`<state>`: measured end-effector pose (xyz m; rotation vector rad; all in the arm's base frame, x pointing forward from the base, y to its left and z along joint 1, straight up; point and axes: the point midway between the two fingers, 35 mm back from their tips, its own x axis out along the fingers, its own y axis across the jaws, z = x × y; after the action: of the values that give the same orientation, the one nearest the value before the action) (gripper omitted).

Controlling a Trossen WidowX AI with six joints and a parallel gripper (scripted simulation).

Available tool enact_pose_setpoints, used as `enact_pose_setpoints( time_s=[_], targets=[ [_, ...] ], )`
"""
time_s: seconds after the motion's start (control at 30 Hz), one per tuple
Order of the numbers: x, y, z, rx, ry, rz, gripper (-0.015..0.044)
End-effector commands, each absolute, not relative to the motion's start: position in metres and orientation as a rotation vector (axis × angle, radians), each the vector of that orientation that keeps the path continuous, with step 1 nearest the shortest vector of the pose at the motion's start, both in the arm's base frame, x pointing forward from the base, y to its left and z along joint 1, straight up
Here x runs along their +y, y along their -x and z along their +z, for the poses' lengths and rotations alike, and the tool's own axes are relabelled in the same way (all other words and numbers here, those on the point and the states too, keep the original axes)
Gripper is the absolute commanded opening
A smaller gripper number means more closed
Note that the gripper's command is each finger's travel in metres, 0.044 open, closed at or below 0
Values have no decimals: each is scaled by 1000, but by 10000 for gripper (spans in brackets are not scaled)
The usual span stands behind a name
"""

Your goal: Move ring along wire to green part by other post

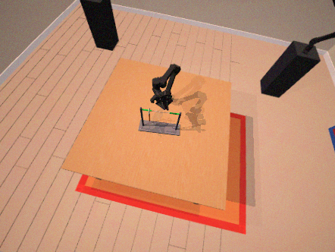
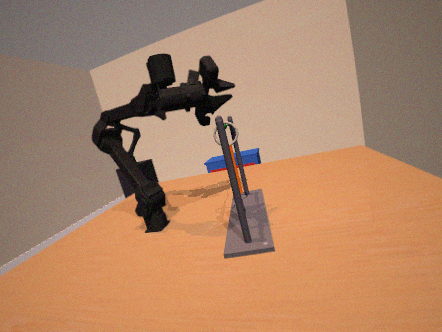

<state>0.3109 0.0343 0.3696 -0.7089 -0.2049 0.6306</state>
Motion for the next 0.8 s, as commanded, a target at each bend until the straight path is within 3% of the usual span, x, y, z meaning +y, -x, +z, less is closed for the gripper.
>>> enact_pose_setpoints(
  time_s=[0.0, 0.53, 0.77],
  targets=[
    [4, -317, 357, -160, 657, 550, 160],
    [-141, -290, 319, -53, 458, 108, 160],
    [-165, -277, 298, -30, 413, 40, 160]
  ],
)
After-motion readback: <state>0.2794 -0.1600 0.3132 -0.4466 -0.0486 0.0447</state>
